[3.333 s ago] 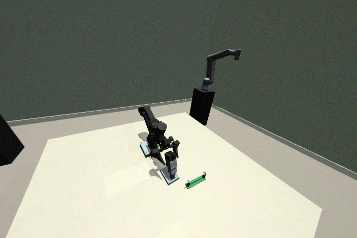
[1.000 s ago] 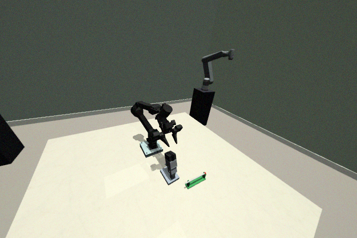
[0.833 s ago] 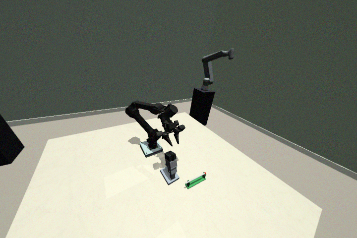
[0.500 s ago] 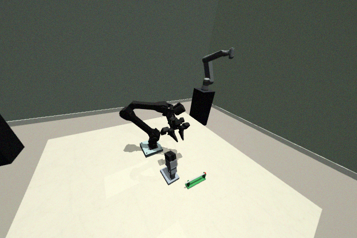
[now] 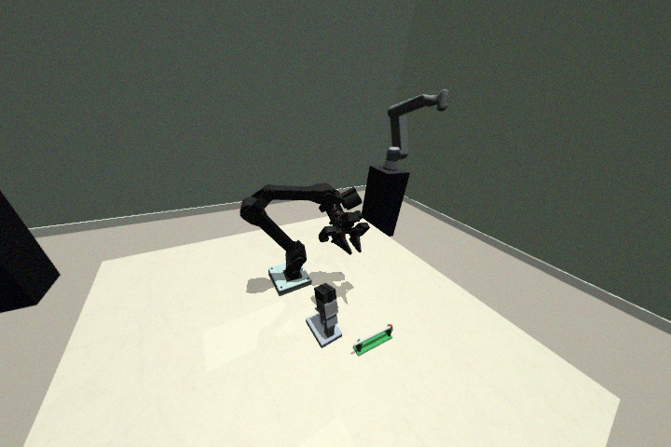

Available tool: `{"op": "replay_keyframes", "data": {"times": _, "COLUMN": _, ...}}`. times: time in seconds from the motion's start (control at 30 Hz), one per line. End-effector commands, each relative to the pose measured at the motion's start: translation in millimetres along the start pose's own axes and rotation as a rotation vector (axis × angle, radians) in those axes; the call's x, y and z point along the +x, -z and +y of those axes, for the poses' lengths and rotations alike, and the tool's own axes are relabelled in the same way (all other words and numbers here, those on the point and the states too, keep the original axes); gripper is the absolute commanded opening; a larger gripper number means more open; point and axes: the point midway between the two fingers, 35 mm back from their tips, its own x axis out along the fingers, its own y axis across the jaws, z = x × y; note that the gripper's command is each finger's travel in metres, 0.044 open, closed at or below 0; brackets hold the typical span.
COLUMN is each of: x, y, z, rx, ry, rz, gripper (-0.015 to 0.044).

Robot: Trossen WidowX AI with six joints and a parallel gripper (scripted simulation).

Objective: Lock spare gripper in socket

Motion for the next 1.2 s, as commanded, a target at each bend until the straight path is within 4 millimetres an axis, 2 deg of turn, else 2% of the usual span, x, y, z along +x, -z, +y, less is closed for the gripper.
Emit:
{"op": "replay_keyframes", "data": {"times": 0.0, "x": 15.8, "y": -10.2, "z": 12.1, "rx": -0.221, "ry": 0.043, "rz": 0.127, "gripper": 0.018}}
{"op": "replay_keyframes", "data": {"times": 0.2, "x": 56.9, "y": -26.3, "z": 27.3, "rx": -0.639, "ry": 0.019, "rz": 0.409, "gripper": 0.018}}
{"op": "replay_keyframes", "data": {"times": 0.4, "x": 112.2, "y": -31.3, "z": 30.5, "rx": -0.991, "ry": -0.16, "rz": 0.688, "gripper": 0.018}}
{"op": "replay_keyframes", "data": {"times": 0.53, "x": 149.9, "y": -26.7, "z": 21.7, "rx": -1.107, "ry": -0.303, "rz": 0.809, "gripper": 0.018}}
{"op": "replay_keyframes", "data": {"times": 0.77, "x": 199.5, "y": -15.4, "z": 4.4, "rx": -1.285, "ry": -0.631, "rz": 0.925, "gripper": 0.018}}
{"op": "replay_keyframes", "data": {"times": 0.87, "x": 208.2, "y": -11.6, "z": -2.1, "rx": -1.317, "ry": -0.721, "rz": 0.935, "gripper": 0.018}}
{"op": "replay_keyframes", "data": {"times": 1.17, "x": 208.2, "y": -11.6, "z": -2.1, "rx": -1.317, "ry": -0.721, "rz": 0.935, "gripper": 0.018}}
